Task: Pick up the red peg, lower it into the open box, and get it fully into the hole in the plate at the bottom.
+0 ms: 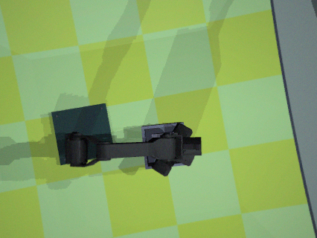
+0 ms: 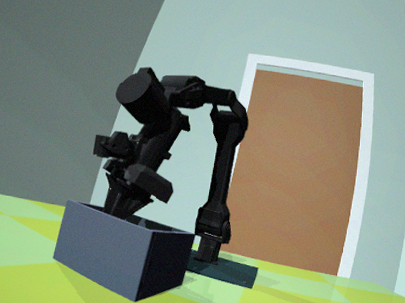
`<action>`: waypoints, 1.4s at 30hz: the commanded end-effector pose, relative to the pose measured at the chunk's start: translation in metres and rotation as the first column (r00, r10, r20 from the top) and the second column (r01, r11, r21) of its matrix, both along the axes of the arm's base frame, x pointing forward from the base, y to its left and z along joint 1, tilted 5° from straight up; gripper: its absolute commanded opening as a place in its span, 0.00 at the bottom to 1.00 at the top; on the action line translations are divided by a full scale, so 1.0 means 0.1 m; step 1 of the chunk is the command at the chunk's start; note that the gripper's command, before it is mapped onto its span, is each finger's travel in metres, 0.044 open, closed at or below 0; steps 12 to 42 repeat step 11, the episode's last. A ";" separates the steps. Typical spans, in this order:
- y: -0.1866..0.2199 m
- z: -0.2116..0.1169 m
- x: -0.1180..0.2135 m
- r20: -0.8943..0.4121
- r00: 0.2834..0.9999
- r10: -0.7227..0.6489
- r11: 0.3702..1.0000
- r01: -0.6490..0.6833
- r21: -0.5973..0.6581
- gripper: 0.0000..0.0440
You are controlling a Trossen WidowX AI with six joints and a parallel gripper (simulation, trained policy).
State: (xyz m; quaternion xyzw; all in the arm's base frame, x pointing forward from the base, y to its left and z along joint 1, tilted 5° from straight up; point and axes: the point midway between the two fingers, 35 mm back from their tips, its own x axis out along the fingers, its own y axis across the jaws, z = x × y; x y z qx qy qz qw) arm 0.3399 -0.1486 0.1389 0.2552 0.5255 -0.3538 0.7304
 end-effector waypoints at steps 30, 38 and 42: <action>-0.19 -0.02 -0.01 -0.050 0.999 0.005 1.000 -0.005 -0.004 0.46; -0.19 -0.02 -0.01 -0.050 0.999 0.005 1.000 -0.005 -0.004 0.46; -0.19 -0.02 -0.01 -0.050 0.999 0.005 1.000 -0.005 -0.004 0.46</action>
